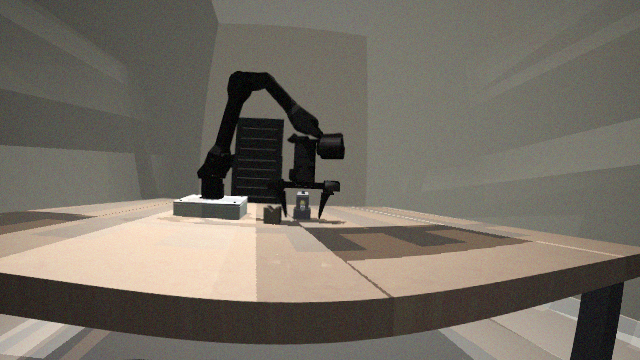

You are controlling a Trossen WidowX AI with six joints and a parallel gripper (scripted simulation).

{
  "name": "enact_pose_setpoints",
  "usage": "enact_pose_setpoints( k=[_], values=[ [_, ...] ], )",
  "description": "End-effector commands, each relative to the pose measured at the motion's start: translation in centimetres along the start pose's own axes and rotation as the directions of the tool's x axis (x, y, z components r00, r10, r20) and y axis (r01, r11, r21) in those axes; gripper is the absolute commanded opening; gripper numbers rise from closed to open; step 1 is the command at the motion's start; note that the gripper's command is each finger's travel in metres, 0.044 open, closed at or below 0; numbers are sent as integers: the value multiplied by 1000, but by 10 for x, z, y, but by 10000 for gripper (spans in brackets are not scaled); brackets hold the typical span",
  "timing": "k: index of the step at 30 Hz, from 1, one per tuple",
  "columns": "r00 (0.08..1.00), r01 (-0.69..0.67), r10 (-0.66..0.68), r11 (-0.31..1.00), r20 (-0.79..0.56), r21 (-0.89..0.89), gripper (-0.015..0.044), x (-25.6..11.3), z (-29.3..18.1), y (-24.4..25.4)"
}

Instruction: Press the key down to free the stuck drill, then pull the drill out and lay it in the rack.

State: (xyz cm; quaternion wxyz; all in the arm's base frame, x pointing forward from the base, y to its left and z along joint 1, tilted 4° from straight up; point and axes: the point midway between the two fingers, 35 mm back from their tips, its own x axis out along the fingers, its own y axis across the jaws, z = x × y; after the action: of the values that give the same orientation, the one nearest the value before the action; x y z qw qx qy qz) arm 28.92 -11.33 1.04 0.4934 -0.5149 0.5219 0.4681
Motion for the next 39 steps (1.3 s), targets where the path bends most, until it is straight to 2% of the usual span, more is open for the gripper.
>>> enact_pose_setpoints(
  k=[1,23,39],
  values=[
    [1000,-1,1,1000,0,1,440,1,3,0],
    [1000,-1,1,1000,1,1,440,4,13,0],
    [1000,2,-2,1000,1,-1,20,3,11,-1]
  ],
)
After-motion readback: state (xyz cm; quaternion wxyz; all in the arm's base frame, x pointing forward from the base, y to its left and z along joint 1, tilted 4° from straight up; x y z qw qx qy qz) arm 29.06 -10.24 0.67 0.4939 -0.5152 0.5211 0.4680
